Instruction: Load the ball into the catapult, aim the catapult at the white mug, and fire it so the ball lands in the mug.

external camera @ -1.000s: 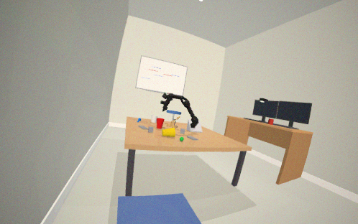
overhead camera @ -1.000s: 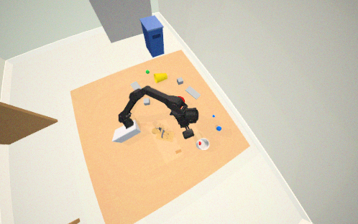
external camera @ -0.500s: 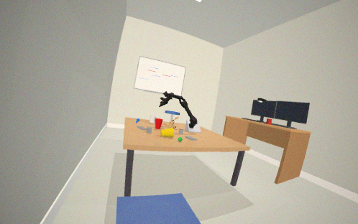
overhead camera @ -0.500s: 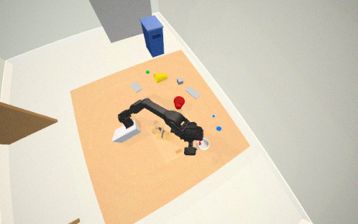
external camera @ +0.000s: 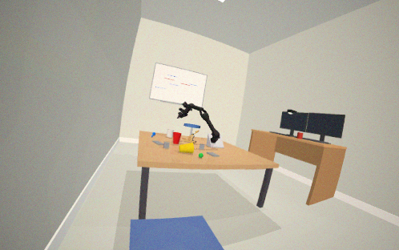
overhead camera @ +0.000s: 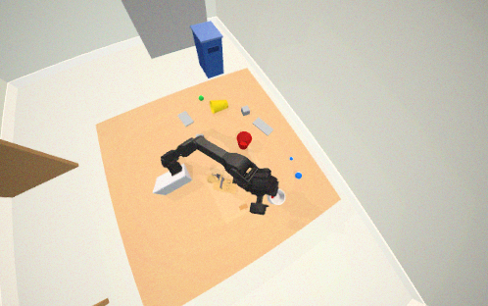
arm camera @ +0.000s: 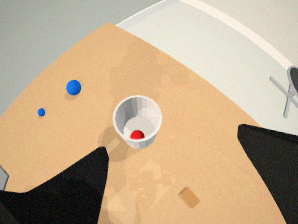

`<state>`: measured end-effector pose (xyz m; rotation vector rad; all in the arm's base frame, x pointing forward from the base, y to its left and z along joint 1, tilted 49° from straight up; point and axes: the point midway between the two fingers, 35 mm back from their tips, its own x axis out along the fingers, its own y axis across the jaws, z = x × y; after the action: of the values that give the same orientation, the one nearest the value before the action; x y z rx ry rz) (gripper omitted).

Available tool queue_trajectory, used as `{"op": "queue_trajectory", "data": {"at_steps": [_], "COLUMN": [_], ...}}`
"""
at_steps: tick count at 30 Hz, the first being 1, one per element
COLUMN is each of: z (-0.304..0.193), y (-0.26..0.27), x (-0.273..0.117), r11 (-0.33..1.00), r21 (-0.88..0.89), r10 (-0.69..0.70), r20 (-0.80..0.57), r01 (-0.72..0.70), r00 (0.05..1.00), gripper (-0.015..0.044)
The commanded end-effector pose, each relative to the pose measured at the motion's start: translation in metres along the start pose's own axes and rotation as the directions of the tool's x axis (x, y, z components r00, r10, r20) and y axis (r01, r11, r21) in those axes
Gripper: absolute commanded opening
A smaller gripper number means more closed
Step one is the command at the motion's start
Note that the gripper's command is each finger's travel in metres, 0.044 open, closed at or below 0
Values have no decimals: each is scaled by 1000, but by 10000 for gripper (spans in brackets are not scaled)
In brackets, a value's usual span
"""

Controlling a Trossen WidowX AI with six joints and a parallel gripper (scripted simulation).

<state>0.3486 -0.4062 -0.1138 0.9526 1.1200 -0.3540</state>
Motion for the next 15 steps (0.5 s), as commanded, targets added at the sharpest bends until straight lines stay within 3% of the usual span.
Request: {"op": "queue_trajectory", "data": {"at_steps": [1, 15], "z": [1, -4], "y": [6, 26], "x": [-3, -9], "r11": [994, 839], "r21": [105, 526], "r10": [-27, -125], "r20": [-6, -54], "r01": [28, 135], "r00": [1000, 991], "gripper": [440, 440]}}
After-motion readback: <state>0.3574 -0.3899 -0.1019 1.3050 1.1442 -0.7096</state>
